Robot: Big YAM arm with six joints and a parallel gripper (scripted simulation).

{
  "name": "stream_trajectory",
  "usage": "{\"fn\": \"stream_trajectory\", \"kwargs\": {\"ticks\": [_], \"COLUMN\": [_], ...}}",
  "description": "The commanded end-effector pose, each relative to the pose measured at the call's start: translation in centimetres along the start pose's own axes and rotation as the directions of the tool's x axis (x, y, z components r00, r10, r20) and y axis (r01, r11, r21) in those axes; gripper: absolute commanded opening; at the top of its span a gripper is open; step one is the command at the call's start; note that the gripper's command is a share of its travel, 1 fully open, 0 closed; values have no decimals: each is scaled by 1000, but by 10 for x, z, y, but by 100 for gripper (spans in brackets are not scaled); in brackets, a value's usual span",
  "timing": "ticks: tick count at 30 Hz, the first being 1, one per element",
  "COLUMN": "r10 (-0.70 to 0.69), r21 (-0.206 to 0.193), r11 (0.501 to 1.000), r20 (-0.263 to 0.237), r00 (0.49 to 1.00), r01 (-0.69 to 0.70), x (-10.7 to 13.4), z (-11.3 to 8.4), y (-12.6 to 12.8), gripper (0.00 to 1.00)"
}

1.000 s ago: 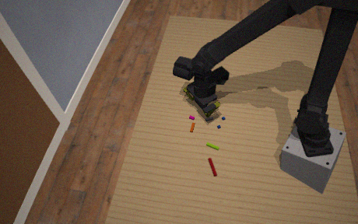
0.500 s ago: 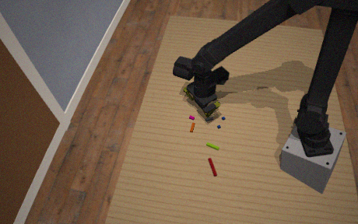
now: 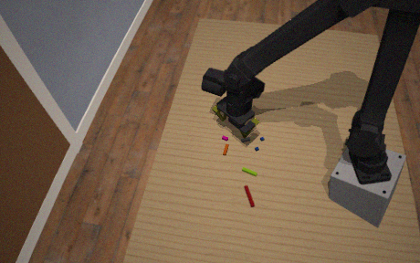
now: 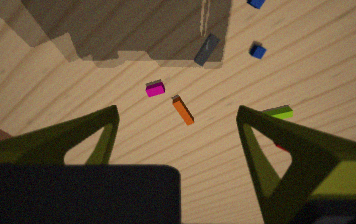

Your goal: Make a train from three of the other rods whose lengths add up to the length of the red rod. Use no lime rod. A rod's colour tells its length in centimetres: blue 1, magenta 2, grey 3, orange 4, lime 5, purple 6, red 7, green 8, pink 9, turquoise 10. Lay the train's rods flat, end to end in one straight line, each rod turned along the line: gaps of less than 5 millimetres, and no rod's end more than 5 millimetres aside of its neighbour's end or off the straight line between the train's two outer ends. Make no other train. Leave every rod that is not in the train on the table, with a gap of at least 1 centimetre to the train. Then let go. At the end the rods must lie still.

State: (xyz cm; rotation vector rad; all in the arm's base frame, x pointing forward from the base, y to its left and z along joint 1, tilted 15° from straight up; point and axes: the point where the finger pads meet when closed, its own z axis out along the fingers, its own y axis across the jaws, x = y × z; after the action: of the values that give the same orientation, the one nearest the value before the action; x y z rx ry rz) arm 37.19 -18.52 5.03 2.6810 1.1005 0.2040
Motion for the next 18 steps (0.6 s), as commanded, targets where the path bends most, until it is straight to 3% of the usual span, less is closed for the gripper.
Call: {"fn": "stream_trajectory", "kwargs": {"ticks": [1,11,12,15,16,18], "r10": [-146,-275,-346,-346,-420,-420], "r21": [3,-4,-8,-8,-13,-13], "r11": [989,961,938,938,907,907], "r20": [0,-3,-1,-3,0,-3], "r00": [989,961,938,938,908,908], "r01": [146,275,346,346,420,420], "x": [7,11,14,14,16,17], "z": [1,0,-1,-1,-2,-2], "y": [-5,-6,-6,-7,-7,-7], "gripper": [100,100,100,100,100,100]}}
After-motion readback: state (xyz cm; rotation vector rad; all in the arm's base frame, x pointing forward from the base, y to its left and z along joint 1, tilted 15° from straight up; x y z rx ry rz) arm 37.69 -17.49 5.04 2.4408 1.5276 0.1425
